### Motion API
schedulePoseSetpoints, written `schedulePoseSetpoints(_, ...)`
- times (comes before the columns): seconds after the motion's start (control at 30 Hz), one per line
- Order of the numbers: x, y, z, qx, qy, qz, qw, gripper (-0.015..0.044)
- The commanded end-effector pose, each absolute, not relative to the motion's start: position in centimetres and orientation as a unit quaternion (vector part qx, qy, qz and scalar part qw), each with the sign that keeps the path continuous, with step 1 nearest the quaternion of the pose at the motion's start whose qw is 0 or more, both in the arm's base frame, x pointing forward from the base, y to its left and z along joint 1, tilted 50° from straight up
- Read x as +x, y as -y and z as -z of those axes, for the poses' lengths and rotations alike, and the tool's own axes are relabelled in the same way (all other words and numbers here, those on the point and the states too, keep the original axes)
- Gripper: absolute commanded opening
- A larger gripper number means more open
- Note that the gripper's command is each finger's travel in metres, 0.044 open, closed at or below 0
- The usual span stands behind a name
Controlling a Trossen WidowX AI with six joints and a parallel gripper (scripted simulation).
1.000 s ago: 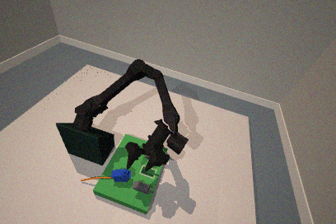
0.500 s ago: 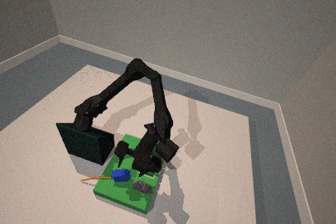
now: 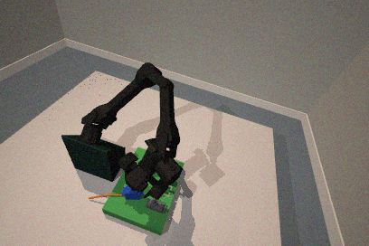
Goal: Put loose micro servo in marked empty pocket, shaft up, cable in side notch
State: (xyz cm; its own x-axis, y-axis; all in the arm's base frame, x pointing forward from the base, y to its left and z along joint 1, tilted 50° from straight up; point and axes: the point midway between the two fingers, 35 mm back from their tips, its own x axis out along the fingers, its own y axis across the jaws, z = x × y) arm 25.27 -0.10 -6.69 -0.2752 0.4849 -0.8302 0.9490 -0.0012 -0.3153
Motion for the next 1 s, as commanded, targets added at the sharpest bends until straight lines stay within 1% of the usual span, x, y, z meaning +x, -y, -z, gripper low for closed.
schedulePoseSetpoints(0.0,24.7,0.2,6.9,0.572,-0.635,0.476,0.208,0.0440)
schedulePoseSetpoints(0.4,23.2,0.5,7.3,0.633,-0.549,0.543,0.048,0.0440)
schedulePoseSetpoints(0.8,21.8,0.6,7.4,0.660,-0.455,0.587,-0.118,0.0440)
schedulePoseSetpoints(0.87,21.7,0.6,7.4,0.661,-0.444,0.590,-0.136,0.0440)
schedulePoseSetpoints(0.97,21.7,0.6,7.4,0.661,-0.443,0.590,-0.138,0.0440)
